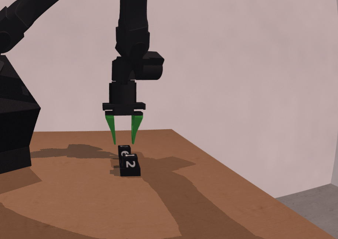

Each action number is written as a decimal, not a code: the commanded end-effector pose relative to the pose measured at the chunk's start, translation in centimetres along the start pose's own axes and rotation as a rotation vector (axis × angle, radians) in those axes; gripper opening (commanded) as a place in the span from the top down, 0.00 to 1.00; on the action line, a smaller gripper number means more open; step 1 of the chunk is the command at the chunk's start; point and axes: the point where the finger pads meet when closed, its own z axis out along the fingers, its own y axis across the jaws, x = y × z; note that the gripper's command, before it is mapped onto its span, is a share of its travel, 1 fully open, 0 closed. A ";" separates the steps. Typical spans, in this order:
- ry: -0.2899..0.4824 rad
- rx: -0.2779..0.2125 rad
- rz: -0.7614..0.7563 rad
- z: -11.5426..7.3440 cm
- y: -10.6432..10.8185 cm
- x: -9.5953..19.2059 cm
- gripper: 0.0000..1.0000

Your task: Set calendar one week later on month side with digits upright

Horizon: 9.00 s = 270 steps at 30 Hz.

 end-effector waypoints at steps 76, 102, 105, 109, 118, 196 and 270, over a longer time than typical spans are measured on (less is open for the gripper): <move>-0.024 0.013 -0.001 -0.8 -0.7 -1.1 0.55; -0.023 0.011 -0.003 -0.7 -0.1 -1.0 0.55; -0.023 0.011 -0.003 -0.7 -0.1 -1.0 0.55; -0.023 0.011 -0.003 -0.7 -0.1 -1.0 0.55; -0.023 0.011 -0.003 -0.7 -0.1 -1.0 0.55; -0.030 0.034 0.010 2.0 -1.2 -1.0 0.55; -0.020 0.029 0.008 -1.1 -1.0 -0.8 0.74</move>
